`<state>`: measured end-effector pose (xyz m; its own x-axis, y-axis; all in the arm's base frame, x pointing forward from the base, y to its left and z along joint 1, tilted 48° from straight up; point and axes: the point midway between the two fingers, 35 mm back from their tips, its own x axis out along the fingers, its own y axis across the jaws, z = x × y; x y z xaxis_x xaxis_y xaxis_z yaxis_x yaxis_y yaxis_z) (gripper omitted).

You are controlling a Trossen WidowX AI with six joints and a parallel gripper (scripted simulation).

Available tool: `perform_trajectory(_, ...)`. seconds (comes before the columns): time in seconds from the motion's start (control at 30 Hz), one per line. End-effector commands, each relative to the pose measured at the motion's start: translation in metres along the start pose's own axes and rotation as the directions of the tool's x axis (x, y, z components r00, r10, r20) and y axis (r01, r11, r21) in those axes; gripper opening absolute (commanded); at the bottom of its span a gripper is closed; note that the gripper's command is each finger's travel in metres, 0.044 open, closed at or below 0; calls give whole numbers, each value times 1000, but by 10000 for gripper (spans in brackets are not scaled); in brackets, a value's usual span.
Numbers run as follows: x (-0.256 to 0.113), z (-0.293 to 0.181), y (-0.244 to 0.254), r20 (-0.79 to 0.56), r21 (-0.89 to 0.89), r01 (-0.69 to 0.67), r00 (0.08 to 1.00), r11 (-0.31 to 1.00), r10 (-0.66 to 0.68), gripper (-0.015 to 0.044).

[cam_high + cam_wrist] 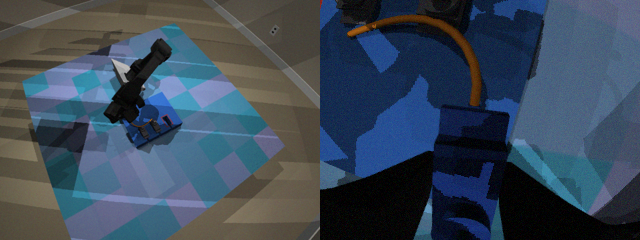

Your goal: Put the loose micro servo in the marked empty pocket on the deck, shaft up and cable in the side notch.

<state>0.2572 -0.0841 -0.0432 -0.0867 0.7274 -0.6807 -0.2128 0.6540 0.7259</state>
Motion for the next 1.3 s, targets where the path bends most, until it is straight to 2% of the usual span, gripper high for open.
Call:
perform_trajectory(0.0, -2, 3, 18, 5, 1, 1, 1000, 1000, -1, 0)
perform_trajectory(1.1, -2, 19, 184, 4, 4, -8, 1000, 1000, 8, 0)
perform_trajectory(1.27, -2, 19, 192, 4, 4, -9, 1000, 1000, 9, 0)
